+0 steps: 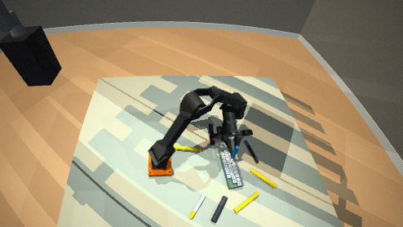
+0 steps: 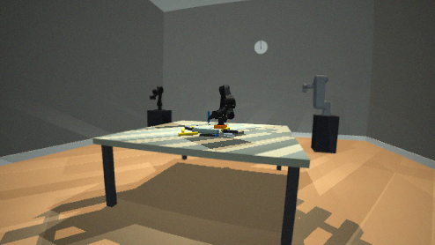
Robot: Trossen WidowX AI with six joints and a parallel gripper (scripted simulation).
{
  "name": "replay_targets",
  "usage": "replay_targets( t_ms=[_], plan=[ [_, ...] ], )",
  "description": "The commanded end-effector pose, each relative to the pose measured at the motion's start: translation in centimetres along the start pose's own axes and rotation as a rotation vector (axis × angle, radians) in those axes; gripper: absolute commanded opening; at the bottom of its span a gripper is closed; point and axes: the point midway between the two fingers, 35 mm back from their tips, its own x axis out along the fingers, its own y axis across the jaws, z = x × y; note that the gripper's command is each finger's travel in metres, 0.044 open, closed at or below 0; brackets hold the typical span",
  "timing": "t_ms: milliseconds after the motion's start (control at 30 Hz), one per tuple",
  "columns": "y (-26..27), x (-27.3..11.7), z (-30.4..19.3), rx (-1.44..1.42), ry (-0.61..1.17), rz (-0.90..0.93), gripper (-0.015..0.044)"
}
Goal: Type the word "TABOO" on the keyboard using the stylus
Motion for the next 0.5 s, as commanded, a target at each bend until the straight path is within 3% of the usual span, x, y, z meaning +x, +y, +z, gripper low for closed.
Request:
replay_targets(
  t_ms=[0, 467],
  plan=[
    [-0.3, 0.3, 0.7, -0.007, 0.002, -0.004, 0.0],
    [-0.3, 0.9, 1.8, -0.007, 0.001, -0.005, 0.0]
  ],
)
